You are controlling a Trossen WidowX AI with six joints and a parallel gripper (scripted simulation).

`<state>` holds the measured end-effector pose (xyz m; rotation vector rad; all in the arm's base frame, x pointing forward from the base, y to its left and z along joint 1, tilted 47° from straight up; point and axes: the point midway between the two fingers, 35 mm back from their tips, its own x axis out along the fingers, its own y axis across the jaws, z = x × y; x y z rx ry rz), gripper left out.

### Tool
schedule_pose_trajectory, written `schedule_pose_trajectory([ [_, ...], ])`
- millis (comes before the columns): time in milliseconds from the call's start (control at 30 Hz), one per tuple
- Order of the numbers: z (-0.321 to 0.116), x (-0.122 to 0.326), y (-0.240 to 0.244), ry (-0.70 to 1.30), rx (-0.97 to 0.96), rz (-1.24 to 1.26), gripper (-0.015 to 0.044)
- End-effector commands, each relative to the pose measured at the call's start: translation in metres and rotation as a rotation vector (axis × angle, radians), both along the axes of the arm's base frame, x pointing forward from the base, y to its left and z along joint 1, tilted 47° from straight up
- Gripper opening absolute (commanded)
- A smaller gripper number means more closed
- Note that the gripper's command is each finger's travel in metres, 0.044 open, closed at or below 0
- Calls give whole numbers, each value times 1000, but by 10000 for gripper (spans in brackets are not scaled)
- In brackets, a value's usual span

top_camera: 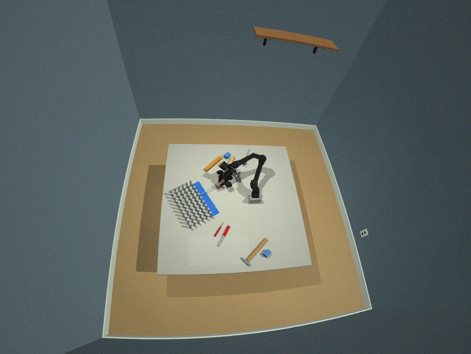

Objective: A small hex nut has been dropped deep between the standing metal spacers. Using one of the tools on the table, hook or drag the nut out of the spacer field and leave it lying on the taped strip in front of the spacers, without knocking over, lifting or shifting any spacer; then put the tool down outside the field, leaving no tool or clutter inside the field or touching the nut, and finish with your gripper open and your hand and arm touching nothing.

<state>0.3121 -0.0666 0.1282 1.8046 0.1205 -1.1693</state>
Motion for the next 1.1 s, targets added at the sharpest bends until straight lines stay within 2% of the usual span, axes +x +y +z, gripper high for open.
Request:
schedule_pose_trajectory([
  [0, -1, 3, 3, -2, 3, 11, 0],
  [1067, -7, 20, 9, -4, 3, 10, 0],
])
